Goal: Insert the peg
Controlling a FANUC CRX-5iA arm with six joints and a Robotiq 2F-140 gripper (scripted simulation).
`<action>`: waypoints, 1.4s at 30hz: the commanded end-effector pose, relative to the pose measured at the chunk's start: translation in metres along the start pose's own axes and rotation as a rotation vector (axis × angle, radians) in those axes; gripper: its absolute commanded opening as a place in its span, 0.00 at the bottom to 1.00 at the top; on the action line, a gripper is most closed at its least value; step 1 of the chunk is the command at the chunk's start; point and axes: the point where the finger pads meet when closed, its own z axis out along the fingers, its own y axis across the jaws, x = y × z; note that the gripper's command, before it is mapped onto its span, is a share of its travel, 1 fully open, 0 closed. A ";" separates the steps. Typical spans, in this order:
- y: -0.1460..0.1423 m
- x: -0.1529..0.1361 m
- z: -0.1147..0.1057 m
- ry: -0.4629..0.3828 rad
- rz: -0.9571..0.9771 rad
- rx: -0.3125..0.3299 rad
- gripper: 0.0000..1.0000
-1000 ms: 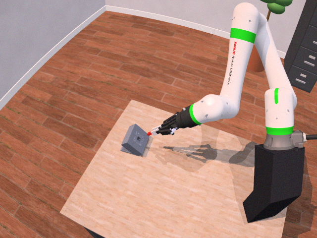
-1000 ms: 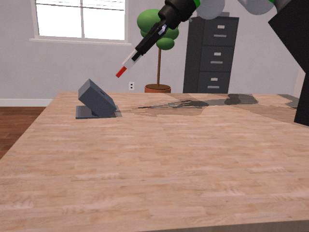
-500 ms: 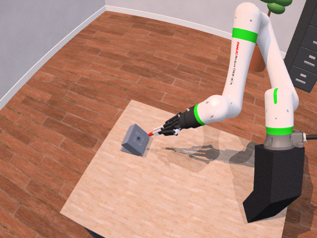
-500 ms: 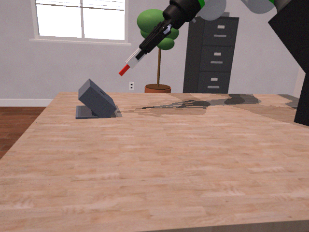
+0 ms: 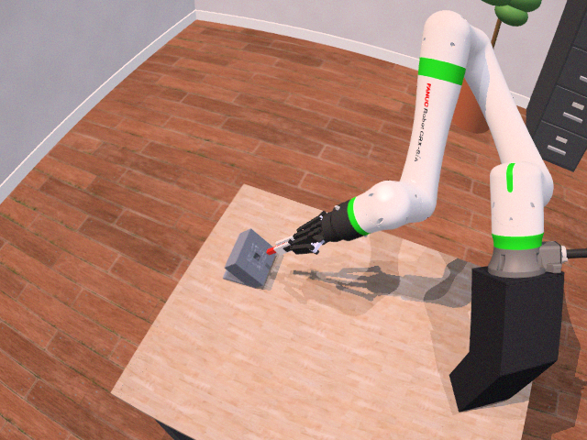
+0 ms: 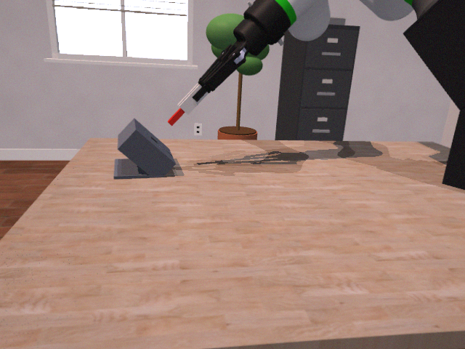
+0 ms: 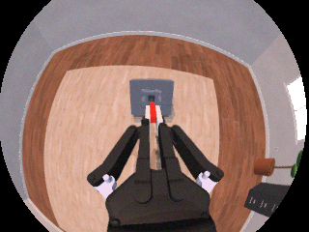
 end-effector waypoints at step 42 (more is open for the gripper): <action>0.000 0.000 0.045 0.000 0.000 0.000 0.00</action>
